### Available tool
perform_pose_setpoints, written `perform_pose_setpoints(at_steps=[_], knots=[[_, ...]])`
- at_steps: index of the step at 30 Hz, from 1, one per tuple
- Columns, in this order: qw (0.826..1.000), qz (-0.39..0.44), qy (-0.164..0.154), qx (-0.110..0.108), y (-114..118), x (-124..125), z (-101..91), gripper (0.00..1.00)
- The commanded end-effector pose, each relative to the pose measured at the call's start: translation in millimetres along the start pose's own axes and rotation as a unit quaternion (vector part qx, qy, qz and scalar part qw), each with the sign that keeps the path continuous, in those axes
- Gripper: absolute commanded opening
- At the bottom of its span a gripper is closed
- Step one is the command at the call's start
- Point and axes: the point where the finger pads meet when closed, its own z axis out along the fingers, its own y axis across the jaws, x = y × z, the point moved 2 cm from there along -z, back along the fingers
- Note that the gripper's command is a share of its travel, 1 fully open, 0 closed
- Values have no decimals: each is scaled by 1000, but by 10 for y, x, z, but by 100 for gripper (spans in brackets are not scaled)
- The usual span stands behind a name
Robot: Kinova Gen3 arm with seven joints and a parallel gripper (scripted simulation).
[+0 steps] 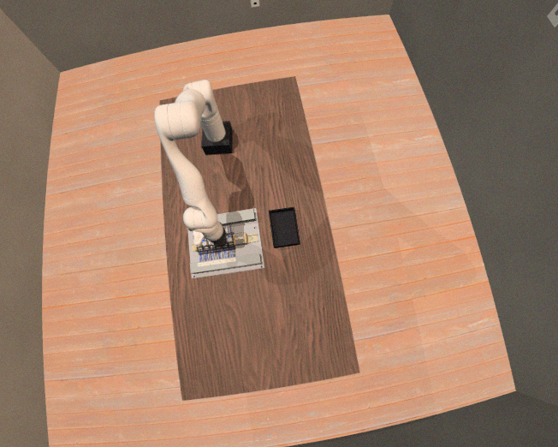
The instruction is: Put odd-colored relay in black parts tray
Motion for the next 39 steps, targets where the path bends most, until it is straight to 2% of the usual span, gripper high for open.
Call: perform_pose_setpoints(at_steps=[1,39], knots=[[1000,0,0,-3,-11,0,-10,0],[1000,0,0,-30,-38,0,-11,0]])
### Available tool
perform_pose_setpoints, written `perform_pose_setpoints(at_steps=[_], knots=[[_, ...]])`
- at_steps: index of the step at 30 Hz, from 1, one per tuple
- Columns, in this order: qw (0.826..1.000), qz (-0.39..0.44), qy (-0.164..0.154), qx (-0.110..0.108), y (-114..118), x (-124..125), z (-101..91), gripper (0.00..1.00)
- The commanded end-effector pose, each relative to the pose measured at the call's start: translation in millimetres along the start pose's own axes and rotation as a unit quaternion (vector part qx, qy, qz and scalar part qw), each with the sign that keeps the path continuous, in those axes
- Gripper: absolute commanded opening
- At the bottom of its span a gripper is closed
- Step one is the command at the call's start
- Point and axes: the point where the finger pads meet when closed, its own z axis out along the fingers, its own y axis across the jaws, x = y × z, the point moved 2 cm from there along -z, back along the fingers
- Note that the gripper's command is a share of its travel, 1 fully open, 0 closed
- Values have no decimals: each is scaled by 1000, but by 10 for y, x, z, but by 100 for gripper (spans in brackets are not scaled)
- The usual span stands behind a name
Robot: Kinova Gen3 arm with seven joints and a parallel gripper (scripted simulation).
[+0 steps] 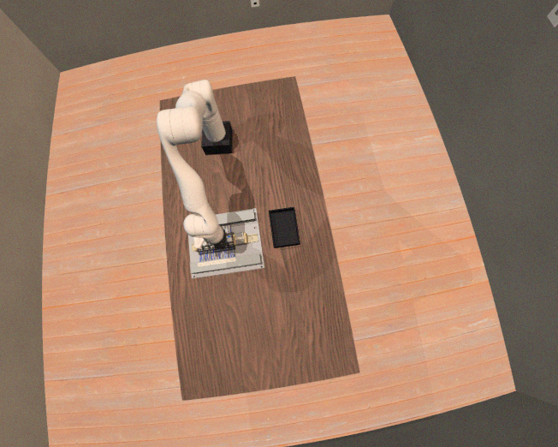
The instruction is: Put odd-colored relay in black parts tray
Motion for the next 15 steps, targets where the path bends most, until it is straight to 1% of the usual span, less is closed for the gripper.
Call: perform_pose_setpoints(at_steps=[1,5,15], knots=[[1000,0,0,1,-7,0,-10,0],[1000,0,0,3,-6,0,-10,0],[1000,0,0,15,6,0,-11,0]])
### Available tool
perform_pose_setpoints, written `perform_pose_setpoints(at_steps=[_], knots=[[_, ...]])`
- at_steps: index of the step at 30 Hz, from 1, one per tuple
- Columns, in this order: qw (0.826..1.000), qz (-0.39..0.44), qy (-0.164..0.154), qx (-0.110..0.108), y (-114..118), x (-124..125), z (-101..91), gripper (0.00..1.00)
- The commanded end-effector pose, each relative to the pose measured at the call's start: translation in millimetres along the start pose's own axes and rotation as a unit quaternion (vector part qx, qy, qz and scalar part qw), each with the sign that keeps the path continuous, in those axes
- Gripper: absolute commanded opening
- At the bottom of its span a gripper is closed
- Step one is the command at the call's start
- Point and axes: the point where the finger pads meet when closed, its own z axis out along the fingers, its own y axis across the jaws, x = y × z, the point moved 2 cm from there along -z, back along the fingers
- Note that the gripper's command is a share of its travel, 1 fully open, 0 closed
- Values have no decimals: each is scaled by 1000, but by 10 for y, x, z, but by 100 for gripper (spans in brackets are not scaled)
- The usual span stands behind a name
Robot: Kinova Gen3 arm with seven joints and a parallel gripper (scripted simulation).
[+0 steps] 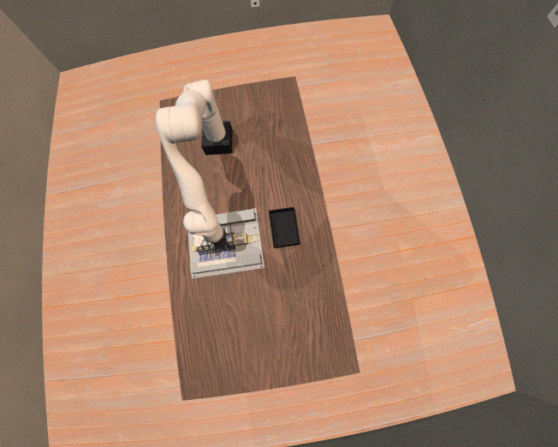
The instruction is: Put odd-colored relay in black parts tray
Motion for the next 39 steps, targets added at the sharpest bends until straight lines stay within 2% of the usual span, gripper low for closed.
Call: perform_pose_setpoints(at_steps=[1,39], knots=[[1000,0,0,2,-6,0,-11,0],[1000,0,0,30,22,0,-13,0]])
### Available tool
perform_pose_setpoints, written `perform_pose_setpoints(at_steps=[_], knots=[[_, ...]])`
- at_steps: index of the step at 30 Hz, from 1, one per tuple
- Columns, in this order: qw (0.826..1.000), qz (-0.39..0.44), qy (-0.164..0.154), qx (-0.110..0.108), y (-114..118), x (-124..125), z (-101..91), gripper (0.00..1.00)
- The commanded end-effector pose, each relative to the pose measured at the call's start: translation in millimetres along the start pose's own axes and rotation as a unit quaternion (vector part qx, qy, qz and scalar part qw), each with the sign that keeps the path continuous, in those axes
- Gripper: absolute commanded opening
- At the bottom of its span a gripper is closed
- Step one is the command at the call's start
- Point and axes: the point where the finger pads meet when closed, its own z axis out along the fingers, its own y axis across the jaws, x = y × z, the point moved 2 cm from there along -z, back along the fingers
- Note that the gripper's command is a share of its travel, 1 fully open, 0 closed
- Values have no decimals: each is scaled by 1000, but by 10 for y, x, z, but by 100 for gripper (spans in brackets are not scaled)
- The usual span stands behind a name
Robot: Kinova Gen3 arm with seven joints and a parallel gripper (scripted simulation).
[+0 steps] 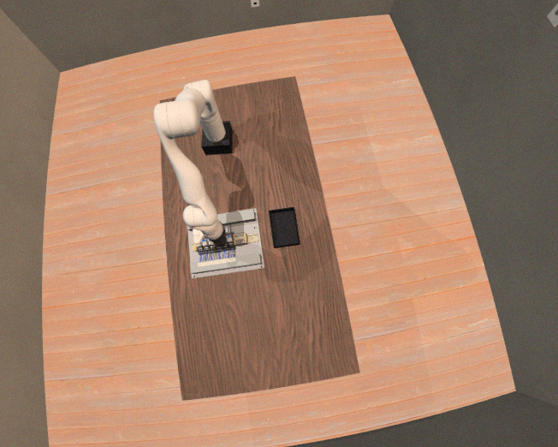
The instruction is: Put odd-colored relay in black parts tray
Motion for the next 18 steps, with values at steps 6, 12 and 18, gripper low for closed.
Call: perform_pose_setpoints(at_steps=[6,12,18], knots=[[1000,0,0,8,-1,0,-10,0],[1000,0,0,14,5,0,-11,0],[1000,0,0,15,7,0,-11,0]])
